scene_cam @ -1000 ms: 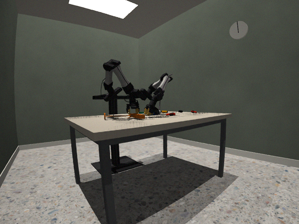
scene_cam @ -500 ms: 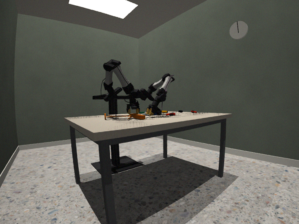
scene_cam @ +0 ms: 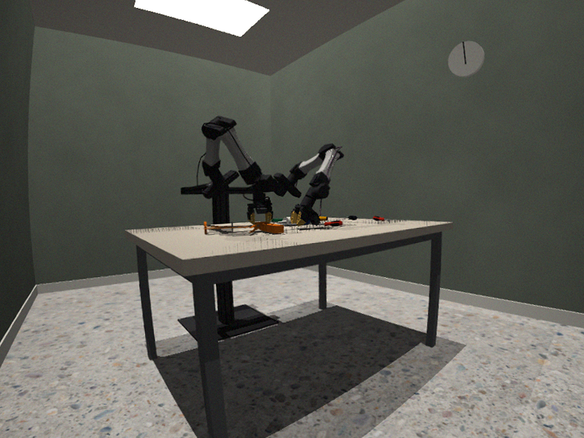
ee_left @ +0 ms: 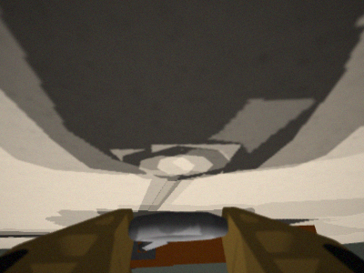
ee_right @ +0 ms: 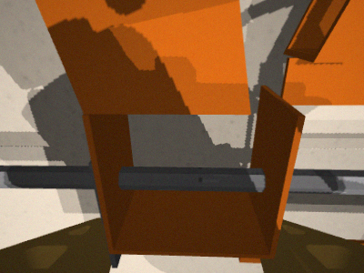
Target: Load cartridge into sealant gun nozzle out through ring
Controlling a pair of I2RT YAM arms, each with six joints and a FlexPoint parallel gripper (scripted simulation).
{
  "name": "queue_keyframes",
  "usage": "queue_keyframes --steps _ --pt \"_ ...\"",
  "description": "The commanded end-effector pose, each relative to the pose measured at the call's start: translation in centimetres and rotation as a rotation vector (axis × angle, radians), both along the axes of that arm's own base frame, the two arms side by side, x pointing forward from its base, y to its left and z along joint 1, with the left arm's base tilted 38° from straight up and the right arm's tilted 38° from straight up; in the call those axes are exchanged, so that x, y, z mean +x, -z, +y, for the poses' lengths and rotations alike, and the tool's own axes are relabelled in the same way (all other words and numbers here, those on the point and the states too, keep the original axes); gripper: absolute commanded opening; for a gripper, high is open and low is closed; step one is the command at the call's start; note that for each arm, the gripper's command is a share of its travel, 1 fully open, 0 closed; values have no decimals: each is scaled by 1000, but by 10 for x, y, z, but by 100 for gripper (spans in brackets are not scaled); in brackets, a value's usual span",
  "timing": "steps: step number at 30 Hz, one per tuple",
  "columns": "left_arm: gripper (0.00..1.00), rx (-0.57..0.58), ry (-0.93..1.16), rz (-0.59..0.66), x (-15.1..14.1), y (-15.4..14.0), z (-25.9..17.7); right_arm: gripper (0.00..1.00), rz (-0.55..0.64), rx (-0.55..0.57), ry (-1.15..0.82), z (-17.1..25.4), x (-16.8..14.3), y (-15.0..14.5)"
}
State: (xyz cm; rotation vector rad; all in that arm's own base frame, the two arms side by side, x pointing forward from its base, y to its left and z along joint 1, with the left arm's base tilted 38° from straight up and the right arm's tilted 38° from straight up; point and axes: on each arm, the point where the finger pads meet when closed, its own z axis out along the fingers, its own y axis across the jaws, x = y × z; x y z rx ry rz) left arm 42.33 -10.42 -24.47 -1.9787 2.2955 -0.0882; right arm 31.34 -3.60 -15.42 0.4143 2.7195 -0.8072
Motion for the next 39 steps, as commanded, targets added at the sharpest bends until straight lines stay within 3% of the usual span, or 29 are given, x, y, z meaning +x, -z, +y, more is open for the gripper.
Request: queue_keyframes --steps 1,39 --pt "0 43 0 -41 19 -28 25 3 -55 -71 3 -4 11 -18" --pt "0 66 -7 -72 47 -76 75 3 -56 -71 3 -4 11 -18"
